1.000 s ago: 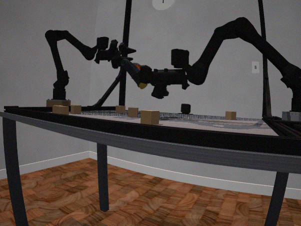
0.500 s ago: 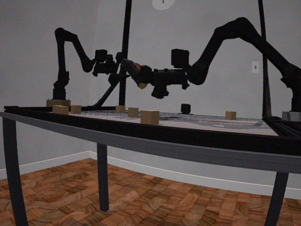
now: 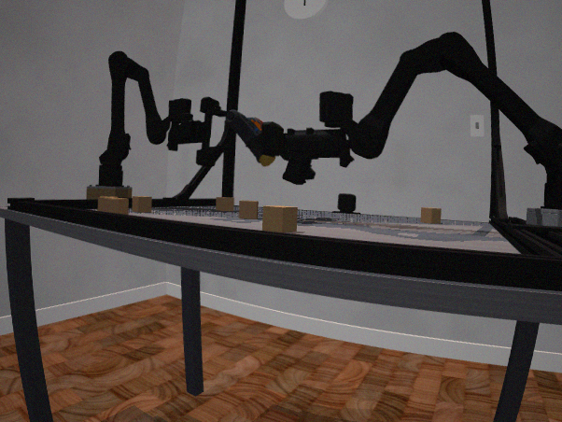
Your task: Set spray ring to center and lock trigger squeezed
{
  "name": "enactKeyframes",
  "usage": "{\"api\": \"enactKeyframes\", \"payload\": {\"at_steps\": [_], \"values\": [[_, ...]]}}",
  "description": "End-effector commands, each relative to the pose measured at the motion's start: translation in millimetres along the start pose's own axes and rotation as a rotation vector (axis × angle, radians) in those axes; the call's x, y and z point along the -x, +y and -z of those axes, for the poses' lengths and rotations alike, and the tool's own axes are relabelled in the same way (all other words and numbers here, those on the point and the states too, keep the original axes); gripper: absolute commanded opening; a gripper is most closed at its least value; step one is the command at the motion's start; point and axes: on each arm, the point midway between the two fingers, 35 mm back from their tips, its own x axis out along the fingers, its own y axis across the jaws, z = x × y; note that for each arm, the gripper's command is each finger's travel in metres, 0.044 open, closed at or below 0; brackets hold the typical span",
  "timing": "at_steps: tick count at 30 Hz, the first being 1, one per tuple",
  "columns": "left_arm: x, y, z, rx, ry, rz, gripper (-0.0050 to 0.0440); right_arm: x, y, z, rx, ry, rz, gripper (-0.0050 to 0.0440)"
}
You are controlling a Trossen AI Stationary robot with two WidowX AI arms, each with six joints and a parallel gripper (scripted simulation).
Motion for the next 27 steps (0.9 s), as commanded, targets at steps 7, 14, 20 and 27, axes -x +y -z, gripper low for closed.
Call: {"api": "enactKeyframes", "payload": {"at_steps": [7, 14, 20, 27], "values": [[0, 0, 3, 0.008, 0.014, 0.002, 0.0000, 0, -6, -5, -0.026, -0.016, 0.008, 0.0400], [0, 0, 3, 0.008, 0.014, 0.002, 0.0000, -11, -6, -5, -0.026, -0.016, 0.008, 0.0400], [0, 0, 3, 0.008, 0.014, 0.002, 0.0000, -17, -6, -5, -0.026, -0.016, 0.008, 0.0400], [0, 0, 3, 0.008, 0.014, 0.002, 0.0000, -28, -6, -5, -0.026, -0.016, 0.008, 0.0400]]}}
